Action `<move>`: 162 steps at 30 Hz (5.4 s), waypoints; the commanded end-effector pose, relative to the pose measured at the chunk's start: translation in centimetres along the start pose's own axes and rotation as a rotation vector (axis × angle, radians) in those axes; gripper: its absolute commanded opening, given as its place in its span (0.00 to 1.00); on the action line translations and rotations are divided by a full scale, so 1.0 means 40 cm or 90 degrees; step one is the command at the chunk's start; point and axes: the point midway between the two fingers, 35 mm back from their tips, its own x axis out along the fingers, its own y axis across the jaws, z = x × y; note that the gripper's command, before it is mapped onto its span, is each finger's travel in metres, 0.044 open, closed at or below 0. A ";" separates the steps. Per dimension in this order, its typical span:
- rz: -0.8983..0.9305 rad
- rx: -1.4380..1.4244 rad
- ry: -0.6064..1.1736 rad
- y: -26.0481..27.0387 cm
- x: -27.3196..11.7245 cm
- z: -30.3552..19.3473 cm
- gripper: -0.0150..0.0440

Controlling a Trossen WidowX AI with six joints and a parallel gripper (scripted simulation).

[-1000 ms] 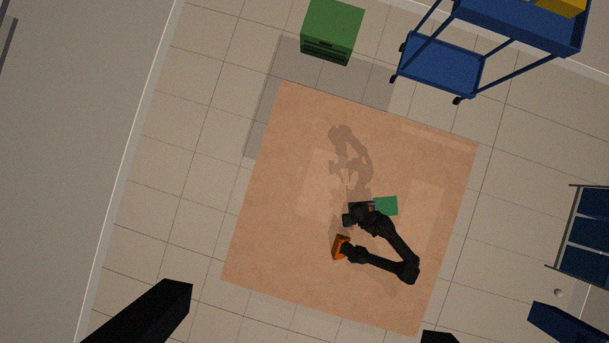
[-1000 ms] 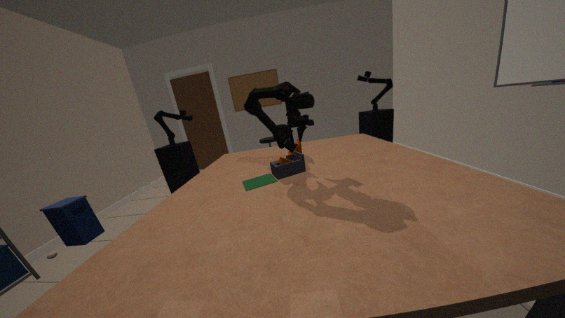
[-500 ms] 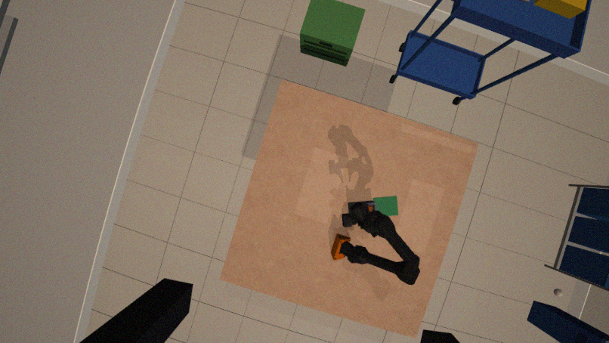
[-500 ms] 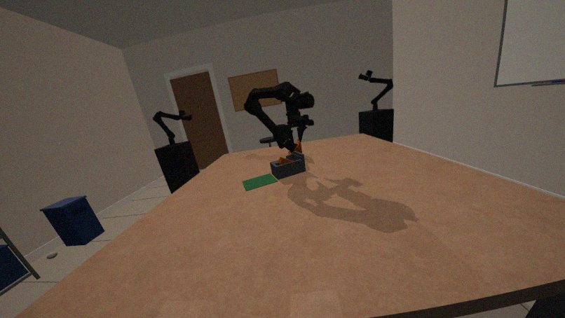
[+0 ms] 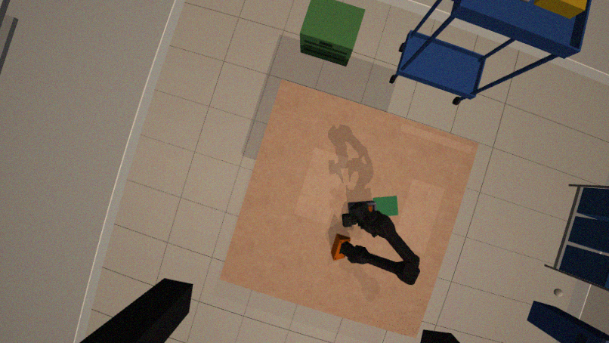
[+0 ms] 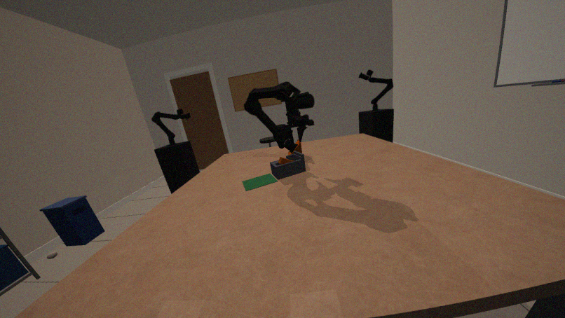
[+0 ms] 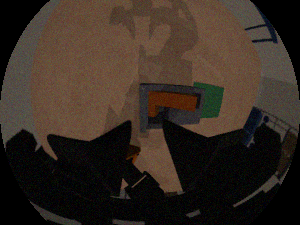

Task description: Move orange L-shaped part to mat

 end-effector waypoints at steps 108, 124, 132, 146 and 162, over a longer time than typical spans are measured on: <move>0.004 0.004 -0.002 0.000 -0.009 0.001 0.56; 0.000 -0.001 0.000 0.000 0.000 0.000 0.56; 0.000 -0.001 0.000 0.000 0.000 0.000 0.56; 0.004 0.704 0.000 -0.129 -0.007 0.024 0.73; 0.002 1.005 0.000 -0.187 -0.007 0.026 0.73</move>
